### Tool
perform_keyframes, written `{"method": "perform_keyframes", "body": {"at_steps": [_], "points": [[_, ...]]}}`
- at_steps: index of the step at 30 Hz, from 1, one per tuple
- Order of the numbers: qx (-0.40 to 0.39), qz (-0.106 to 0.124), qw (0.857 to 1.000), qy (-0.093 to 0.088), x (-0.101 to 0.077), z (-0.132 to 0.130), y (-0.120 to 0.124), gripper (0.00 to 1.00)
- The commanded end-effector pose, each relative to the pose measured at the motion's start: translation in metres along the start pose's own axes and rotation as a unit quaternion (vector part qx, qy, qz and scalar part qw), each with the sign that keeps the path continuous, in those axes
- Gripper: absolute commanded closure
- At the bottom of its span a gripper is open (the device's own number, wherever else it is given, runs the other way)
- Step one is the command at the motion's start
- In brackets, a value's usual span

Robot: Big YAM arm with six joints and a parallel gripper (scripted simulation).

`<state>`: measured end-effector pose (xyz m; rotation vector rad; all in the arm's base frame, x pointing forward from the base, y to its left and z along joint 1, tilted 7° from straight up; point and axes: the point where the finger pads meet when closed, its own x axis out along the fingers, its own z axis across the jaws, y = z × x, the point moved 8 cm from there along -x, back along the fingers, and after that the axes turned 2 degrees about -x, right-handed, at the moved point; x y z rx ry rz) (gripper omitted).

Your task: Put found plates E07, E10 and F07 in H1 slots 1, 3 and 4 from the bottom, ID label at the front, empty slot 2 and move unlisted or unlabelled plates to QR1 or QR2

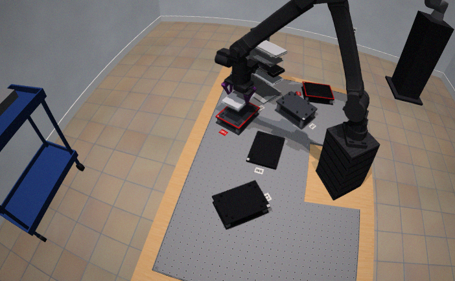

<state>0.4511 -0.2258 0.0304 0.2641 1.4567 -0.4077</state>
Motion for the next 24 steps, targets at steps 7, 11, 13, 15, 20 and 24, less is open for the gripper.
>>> {"method": "perform_keyframes", "body": {"at_steps": [7,11,13,15,20,24], "points": [[0.001,-0.002,1.0,-0.018,-0.011,0.004,-0.007,0.14],[0.001,-0.001,1.0,-0.019,-0.012,0.011,-0.002,0.14],[0.001,-0.001,1.0,-0.019,-0.012,0.011,-0.002,0.14],[-0.001,-0.002,1.0,-0.009,0.0,0.004,-0.005,0.14],[-0.001,-0.001,1.0,-0.003,0.008,0.0,-0.005,0.14],[0.0,-0.002,1.0,-0.007,0.006,0.001,-0.006,0.14]]}}
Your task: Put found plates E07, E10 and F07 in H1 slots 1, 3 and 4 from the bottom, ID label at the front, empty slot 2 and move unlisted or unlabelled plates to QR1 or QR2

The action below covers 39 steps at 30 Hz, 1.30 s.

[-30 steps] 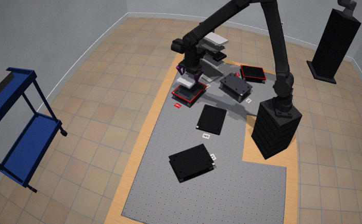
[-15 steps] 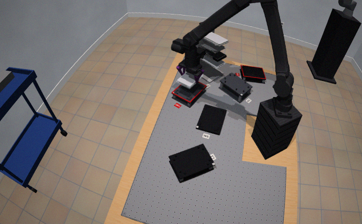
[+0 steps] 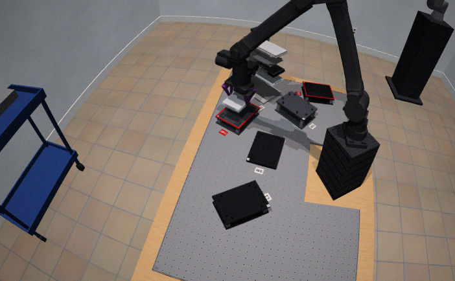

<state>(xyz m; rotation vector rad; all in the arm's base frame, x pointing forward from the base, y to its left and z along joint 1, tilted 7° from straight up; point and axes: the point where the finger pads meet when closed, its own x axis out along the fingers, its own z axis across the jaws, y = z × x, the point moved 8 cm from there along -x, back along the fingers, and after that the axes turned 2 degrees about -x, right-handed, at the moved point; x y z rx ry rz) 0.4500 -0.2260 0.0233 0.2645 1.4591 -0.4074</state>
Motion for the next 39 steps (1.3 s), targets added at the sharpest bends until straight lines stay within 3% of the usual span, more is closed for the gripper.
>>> {"method": "perform_keyframes", "body": {"at_steps": [1,2,12,39], "points": [[0.0,-0.002,1.0,-0.009,-0.001,0.003,-0.006,0.14],[0.0,-0.002,1.0,-0.023,-0.008,0.015,-0.006,0.14],[0.0,-0.002,1.0,-0.028,-0.002,0.023,-0.006,0.14],[0.0,-0.002,1.0,-0.024,0.017,0.023,-0.006,0.14]]}}
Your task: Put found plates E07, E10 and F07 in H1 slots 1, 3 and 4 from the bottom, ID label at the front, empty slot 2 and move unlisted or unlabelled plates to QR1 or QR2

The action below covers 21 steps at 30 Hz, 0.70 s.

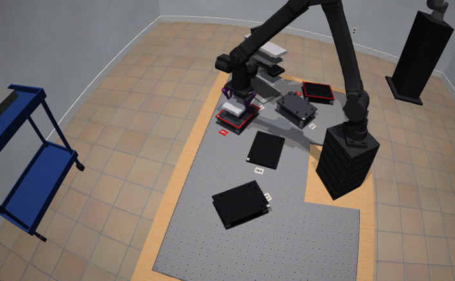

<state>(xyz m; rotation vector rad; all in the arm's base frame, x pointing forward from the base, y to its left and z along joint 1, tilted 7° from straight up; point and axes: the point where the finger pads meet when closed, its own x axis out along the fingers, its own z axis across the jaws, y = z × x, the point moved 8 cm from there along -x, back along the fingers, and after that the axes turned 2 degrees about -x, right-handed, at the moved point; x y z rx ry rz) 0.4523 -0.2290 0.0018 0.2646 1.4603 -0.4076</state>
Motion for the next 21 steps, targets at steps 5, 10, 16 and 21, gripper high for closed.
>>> {"method": "perform_keyframes", "body": {"at_steps": [5,10,16,21], "points": [[0.0,-0.002,1.0,-0.024,-0.001,0.021,-0.006,0.14],[0.001,-0.002,1.0,-0.025,0.002,0.022,-0.006,0.14],[0.0,-0.002,1.0,-0.025,0.004,0.022,-0.006,0.14],[0.0,-0.002,1.0,-0.021,0.01,0.018,-0.006,0.14]]}}
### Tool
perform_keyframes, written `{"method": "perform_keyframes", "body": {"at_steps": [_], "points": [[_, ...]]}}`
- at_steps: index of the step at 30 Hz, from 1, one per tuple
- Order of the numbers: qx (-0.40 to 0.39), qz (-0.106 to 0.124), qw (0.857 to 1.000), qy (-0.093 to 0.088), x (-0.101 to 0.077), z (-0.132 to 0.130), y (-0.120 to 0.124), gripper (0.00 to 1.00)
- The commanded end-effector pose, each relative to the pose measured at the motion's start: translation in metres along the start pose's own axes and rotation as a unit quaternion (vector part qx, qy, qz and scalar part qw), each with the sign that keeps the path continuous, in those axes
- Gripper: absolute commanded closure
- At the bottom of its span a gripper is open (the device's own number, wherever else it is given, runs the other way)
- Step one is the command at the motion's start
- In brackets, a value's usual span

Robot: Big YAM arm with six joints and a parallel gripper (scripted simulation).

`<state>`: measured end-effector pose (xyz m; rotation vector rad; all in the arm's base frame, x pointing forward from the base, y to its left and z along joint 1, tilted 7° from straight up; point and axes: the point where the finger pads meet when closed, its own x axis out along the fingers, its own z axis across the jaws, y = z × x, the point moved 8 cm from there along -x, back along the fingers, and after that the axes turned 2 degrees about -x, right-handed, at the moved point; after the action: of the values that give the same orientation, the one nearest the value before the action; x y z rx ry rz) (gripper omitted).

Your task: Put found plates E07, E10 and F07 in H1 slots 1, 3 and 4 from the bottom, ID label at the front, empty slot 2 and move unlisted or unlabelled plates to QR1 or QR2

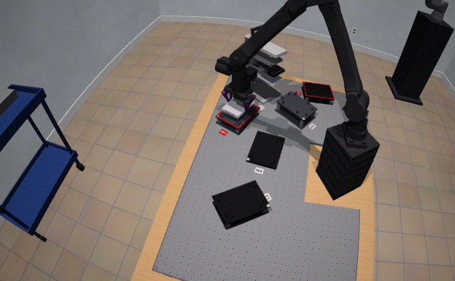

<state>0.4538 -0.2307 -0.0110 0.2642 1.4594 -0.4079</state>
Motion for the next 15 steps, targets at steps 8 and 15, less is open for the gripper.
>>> {"method": "perform_keyframes", "body": {"at_steps": [8,15], "points": [[0.0,-0.002,1.0,-0.023,0.0002,0.0202,-0.0062,0.14],[0.0,-0.002,1.0,-0.021,0.0051,0.0186,-0.006,0.14]]}}
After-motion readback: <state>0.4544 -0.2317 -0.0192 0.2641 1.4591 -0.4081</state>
